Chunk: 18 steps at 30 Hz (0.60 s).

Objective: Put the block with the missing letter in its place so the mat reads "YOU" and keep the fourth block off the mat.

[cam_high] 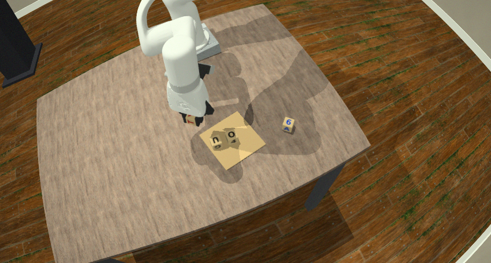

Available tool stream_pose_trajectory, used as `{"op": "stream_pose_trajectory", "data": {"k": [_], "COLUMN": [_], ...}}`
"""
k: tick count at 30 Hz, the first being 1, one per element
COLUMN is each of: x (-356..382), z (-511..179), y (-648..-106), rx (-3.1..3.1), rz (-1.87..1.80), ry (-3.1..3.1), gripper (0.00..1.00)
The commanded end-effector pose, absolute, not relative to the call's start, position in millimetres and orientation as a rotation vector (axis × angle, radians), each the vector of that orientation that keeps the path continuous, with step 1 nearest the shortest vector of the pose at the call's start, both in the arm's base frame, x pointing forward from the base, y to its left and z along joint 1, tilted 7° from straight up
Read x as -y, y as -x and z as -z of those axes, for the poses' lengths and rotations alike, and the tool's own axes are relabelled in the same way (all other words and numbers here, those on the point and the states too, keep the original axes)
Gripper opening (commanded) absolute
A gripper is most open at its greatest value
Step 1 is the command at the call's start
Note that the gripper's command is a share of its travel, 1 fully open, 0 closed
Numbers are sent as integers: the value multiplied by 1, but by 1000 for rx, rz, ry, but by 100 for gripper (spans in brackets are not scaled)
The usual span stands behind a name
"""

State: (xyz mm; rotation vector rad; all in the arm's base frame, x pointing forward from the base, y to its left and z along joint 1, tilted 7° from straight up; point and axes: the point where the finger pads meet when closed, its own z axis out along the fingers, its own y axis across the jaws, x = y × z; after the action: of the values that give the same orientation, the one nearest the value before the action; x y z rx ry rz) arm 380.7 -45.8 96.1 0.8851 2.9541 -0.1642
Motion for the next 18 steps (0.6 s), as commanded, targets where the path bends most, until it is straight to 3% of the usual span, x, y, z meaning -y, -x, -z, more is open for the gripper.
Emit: {"op": "stream_pose_trajectory", "data": {"k": [1,18], "x": [38,17], "z": [-97,-95], "y": [-385,-392], "rx": [-3016,-3106], "rz": [157,168], "ry": [-679,-143], "gripper": [27,27]}}
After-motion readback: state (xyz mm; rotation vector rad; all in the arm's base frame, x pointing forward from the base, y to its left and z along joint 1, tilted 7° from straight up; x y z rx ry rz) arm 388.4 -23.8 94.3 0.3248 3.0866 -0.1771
